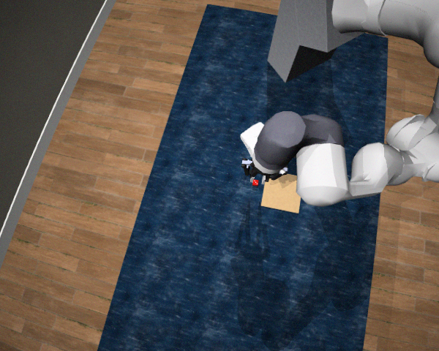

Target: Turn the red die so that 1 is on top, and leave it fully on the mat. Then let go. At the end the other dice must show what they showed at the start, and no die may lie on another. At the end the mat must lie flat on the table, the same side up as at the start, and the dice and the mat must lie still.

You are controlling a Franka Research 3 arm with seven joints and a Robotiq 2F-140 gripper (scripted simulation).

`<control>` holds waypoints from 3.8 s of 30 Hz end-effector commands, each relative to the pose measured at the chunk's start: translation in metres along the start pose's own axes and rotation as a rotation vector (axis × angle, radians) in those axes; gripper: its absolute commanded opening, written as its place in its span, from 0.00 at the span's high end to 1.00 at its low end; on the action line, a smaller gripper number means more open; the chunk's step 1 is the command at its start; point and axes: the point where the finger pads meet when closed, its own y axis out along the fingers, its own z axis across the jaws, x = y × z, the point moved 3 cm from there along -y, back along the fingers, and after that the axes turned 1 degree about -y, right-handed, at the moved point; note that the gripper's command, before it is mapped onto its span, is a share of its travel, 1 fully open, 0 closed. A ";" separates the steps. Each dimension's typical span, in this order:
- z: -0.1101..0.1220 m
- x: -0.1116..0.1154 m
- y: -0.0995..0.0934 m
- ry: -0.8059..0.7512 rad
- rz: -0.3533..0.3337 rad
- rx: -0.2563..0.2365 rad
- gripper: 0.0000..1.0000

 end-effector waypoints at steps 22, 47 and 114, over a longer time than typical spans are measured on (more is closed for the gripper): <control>0.001 0.001 0.022 -0.033 -0.003 0.002 0.79; 0.001 0.000 0.049 -0.033 -0.003 0.002 0.79; 0.001 0.000 0.068 -0.033 -0.003 0.002 0.79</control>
